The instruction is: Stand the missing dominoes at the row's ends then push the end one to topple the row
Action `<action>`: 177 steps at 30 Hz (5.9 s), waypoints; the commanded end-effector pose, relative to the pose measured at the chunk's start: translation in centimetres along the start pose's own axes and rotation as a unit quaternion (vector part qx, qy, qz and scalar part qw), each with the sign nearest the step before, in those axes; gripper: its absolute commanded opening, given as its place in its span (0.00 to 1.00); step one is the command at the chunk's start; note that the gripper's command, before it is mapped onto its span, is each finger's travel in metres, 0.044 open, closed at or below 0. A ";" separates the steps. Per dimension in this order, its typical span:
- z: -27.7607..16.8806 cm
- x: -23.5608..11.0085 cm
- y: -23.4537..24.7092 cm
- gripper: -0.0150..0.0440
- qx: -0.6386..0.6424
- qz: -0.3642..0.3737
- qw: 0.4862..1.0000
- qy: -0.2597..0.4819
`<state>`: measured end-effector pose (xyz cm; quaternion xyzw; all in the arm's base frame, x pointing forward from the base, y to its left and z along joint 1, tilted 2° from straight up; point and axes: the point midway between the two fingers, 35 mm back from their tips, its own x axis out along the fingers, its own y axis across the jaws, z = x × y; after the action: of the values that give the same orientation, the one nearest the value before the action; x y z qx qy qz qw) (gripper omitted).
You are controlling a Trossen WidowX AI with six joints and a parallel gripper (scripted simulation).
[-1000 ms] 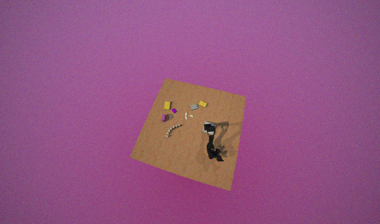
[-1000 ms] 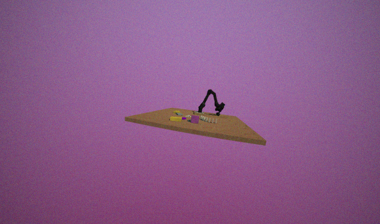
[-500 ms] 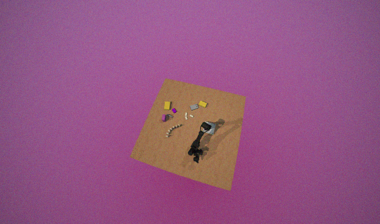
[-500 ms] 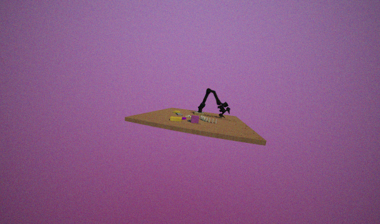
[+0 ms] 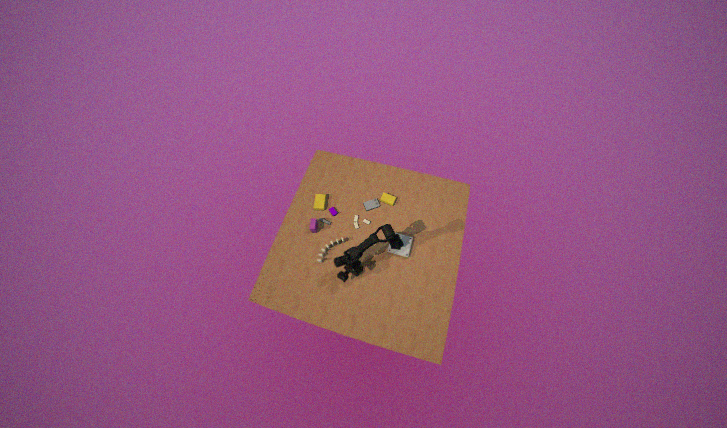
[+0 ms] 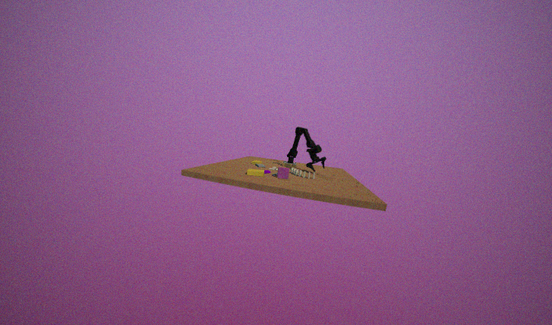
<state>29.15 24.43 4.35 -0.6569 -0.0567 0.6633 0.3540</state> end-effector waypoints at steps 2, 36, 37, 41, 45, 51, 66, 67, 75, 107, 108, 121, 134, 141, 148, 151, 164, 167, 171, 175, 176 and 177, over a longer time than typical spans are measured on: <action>-6.6 -4.2 4.0 1.00 0.069 0.046 0.994 0.069; -14.1 -16.4 28.0 1.00 0.327 0.229 0.903 0.161; -14.1 -16.4 28.0 1.00 0.327 0.229 0.903 0.161; -14.1 -15.8 28.4 1.00 0.327 0.229 0.903 0.161; -14.2 -15.3 28.7 1.00 0.327 0.229 0.903 0.160; -14.2 -15.2 28.8 1.00 0.327 0.229 0.903 0.160; -14.2 -15.2 28.8 0.44 0.327 0.229 0.903 0.160; -14.2 -15.2 28.8 0.44 0.327 0.229 0.903 0.160; -14.1 -15.8 28.4 0.44 0.327 0.229 0.903 0.161; -3.7 -22.0 11.3 0.44 0.637 0.153 0.721 0.228; -2.9 -21.6 10.8 0.44 0.658 0.146 0.701 0.232; 0.1 -20.2 9.7 0.44 0.728 0.122 0.629 0.243; 0.5 -18.7 10.9 0.44 0.736 0.137 0.642 0.162; 1.0 -17.4 12.0 0.44 0.741 0.130 0.655 0.071; 1.3 -16.5 12.6 0.44 0.742 0.099 0.663 -0.016; 1.4 -16.2 12.9 0.44 0.742 0.078 0.664 -0.051; 1.3 -15.9 13.6 0.44 0.725 -0.050 0.666 -0.169; 1.2 -16.1 13.7 0.44 0.717 -0.087 0.665 -0.190; 1.1 -16.4 13.7 0.44 0.702 -0.145 0.663 -0.215; 0.9 -16.9 13.8 0.44 0.685 -0.206 0.659 -0.234; 0.9 -17.0 13.8 0.44 0.680 -0.222 0.657 -0.237; 0.8 -17.2 13.9 0.44 0.675 -0.238 0.655 -0.240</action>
<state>21.02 5.38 11.09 -0.0278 0.2113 0.5592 0.8012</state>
